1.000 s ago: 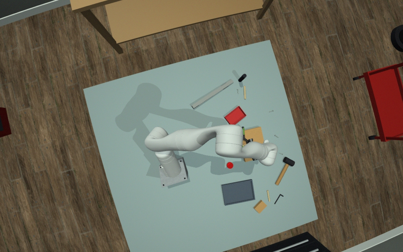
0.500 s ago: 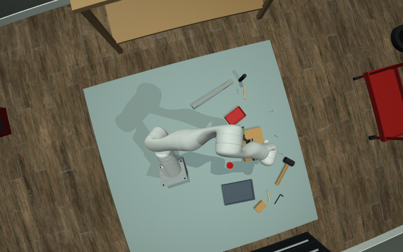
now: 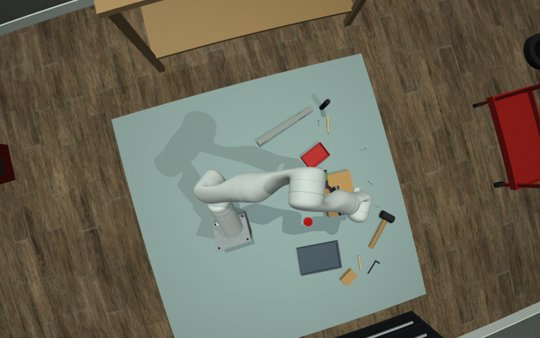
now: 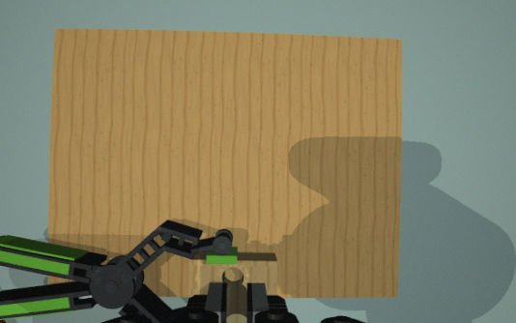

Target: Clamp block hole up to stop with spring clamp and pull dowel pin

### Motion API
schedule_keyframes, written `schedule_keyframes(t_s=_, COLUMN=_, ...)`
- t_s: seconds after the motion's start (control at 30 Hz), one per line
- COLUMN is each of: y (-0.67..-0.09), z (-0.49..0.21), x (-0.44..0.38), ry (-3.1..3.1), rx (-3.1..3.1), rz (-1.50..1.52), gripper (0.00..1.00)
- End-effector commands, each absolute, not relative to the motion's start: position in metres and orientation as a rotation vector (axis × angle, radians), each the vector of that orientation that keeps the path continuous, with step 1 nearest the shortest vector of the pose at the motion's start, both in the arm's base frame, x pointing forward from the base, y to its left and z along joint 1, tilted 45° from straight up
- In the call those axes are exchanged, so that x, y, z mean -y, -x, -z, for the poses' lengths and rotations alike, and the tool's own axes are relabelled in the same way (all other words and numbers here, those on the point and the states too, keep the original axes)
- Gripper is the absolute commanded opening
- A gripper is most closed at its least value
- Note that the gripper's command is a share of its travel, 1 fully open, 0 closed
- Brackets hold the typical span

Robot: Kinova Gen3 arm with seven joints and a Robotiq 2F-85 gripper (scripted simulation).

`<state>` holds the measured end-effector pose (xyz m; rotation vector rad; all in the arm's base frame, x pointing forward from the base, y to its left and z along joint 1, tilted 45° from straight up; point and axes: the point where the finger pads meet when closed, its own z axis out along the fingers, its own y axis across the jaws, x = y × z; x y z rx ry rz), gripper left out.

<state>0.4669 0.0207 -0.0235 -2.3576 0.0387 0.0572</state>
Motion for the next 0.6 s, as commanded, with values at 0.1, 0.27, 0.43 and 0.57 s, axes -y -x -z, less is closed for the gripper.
schedule_keyframes(t_s=0.1, y=-0.468, z=0.011, x=-0.028, ry=2.356, rx=-0.049, rz=-0.062, gripper=0.10)
schedule_keyframes(t_s=0.27, y=-0.472, z=-0.014, x=-0.050, ry=2.357, rx=-0.048, rz=-0.060, gripper=0.10)
schedule_keyframes(t_s=0.43, y=-0.475, z=-0.034, x=-0.068, ry=2.358, rx=-0.049, rz=-0.058, gripper=0.10)
schedule_keyframes(t_s=0.57, y=-0.476, z=-0.063, x=-0.097, ry=2.358, rx=-0.050, rz=-0.057, gripper=0.10)
